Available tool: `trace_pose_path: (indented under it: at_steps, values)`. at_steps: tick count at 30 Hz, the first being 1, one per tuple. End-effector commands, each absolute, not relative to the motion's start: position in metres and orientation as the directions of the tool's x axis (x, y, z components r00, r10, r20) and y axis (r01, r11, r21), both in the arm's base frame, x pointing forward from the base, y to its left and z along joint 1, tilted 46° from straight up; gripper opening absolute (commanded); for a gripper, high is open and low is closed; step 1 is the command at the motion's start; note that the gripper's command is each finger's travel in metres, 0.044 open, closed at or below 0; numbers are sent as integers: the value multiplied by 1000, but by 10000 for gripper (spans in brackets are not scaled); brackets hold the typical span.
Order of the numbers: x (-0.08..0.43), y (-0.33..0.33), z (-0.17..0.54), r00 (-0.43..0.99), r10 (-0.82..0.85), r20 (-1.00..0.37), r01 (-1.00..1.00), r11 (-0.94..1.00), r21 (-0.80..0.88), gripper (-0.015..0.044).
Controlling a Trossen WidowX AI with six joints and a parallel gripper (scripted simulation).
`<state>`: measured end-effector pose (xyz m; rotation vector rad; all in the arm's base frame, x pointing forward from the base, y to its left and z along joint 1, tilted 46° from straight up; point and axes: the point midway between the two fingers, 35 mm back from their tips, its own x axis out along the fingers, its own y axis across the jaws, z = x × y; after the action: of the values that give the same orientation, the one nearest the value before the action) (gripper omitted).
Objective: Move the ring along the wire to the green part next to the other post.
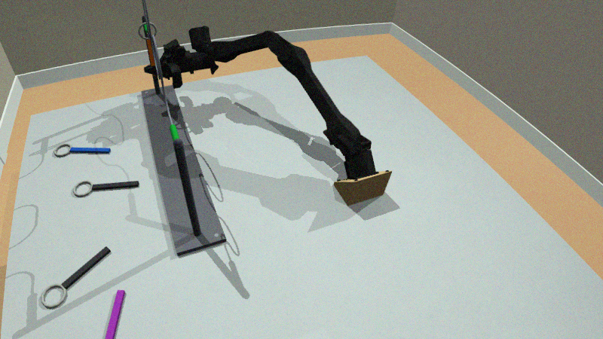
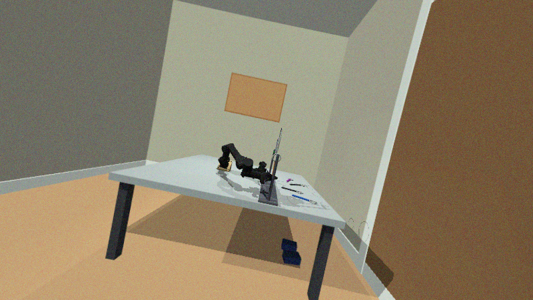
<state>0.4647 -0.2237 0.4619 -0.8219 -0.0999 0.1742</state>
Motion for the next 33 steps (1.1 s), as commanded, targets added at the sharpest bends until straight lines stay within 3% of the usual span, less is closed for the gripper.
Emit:
trace_pose_path:
  at_steps: [1,7,33]
  values:
    - [465,-223,462,981,190,23,-113,671,-733,-150]
    - [460,-220,458,986,166,2,-111,672,-733,-150]
    - [404,-199,446,936,-163,-311,-115,696,-709,-150]
